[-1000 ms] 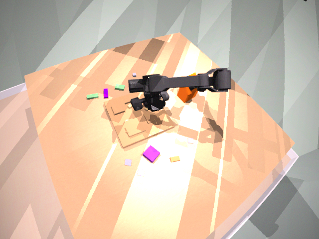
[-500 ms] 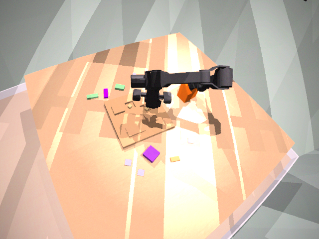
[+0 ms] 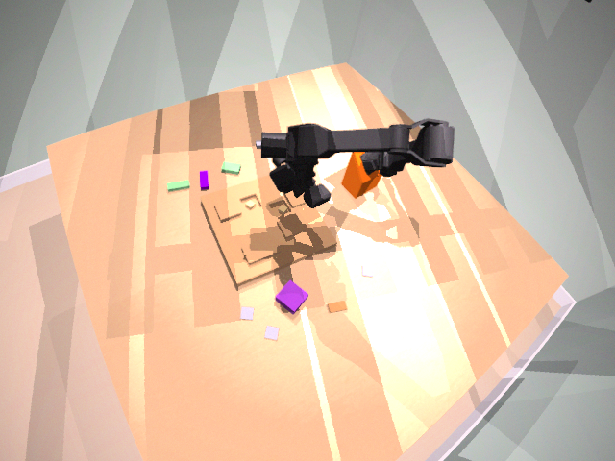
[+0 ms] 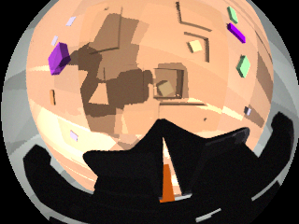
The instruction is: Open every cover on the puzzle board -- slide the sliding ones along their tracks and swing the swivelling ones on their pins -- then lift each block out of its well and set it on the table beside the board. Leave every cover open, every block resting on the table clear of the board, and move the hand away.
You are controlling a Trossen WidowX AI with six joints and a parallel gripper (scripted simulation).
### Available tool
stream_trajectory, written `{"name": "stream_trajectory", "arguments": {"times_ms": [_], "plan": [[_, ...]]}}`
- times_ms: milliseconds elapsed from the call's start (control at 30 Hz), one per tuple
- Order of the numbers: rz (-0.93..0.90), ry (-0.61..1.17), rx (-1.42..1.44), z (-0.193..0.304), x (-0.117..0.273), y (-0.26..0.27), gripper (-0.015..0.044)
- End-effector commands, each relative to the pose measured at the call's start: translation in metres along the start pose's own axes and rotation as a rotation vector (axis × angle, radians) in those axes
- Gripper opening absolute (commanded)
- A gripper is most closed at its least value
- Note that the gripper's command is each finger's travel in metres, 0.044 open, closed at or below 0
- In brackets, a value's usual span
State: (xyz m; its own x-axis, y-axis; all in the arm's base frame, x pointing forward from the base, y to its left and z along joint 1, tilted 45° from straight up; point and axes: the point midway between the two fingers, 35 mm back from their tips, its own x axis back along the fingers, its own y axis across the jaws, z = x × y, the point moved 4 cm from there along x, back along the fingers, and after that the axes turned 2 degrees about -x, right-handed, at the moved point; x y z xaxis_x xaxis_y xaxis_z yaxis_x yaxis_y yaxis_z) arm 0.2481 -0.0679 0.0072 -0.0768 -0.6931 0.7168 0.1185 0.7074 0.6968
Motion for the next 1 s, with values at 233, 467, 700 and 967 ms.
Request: {"name": "stream_trajectory", "arguments": {"times_ms": [233, 467, 700, 967], "plan": [[0.011, -0.002, -1.382, 0.048, 0.005, -0.011, 0.0000], [0.010, -0.001, -1.707, 0.057, 0.005, -0.012, 0.0000], [0.010, -0.001, -1.707, 0.057, 0.005, -0.012, 0.0000], [0.010, -0.001, -1.707, 0.057, 0.005, -0.012, 0.0000]]}}
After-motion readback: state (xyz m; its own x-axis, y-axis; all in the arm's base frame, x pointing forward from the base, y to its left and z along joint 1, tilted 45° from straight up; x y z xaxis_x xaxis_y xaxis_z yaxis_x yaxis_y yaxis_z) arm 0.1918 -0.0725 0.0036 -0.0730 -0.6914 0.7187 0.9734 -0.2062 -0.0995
